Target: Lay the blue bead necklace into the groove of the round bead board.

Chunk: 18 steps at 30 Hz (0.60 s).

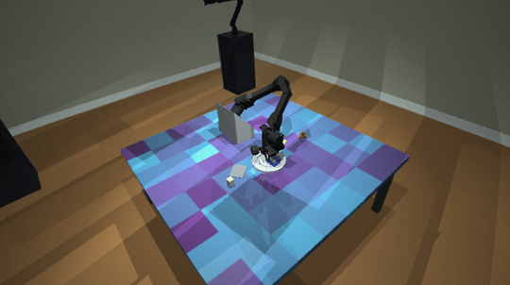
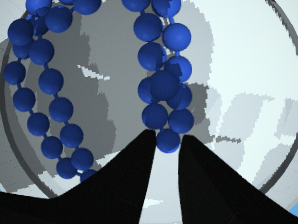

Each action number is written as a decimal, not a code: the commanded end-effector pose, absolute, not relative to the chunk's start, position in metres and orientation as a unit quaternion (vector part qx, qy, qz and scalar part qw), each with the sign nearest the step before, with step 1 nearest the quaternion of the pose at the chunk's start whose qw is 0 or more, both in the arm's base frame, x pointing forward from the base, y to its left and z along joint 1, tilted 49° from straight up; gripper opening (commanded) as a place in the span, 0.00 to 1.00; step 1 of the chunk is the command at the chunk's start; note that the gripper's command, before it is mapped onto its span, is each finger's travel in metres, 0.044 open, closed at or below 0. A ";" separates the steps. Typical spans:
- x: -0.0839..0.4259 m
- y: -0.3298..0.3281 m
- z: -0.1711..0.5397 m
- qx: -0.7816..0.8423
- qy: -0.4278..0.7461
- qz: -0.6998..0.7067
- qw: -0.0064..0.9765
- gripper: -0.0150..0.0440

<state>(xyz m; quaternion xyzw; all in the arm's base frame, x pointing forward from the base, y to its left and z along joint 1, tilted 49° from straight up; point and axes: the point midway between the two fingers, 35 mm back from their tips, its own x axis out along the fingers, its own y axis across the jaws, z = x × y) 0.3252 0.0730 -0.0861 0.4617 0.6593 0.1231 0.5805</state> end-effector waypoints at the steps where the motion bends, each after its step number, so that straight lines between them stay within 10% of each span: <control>1: 0.325 0.073 -0.086 0.461 0.659 0.123 0.581 0.25; 18: 0.324 0.069 -0.082 0.463 0.661 0.122 0.578 0.25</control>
